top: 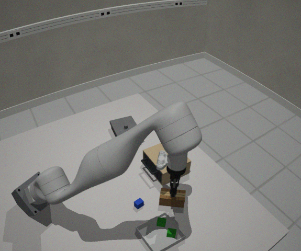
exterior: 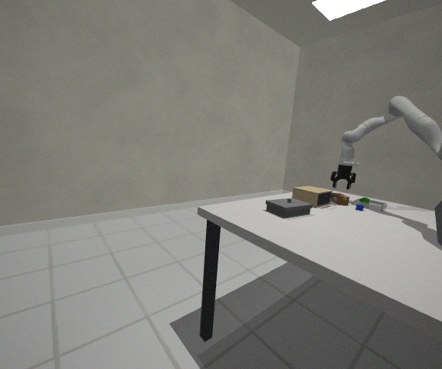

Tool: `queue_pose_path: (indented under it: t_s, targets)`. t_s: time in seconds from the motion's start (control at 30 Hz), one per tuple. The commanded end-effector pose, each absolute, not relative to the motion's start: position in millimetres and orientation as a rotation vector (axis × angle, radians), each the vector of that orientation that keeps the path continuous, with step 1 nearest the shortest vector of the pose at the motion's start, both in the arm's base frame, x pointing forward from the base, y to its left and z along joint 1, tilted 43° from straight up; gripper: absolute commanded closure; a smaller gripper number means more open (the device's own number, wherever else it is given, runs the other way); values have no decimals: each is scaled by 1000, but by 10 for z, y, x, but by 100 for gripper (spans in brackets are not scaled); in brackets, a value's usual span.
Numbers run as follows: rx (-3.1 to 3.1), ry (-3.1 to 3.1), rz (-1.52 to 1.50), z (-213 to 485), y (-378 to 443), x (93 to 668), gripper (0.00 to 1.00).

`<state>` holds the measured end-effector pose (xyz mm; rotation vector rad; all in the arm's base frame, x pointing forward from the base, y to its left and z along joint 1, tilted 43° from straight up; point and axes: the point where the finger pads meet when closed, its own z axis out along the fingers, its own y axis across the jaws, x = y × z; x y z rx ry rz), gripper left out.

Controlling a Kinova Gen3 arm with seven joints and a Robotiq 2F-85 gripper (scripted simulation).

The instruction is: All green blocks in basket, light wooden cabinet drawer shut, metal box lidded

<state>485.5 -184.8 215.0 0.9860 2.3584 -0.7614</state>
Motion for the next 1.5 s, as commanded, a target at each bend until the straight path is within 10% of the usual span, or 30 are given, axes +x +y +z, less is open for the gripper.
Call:
queue_pose_path:
  t_s: [0.0, 1.47]
  targets:
    - [987, 2357, -770, 2076, -1924, 4864, 7]
    - [977, 2361, -769, 2044, -1972, 4877, 7]
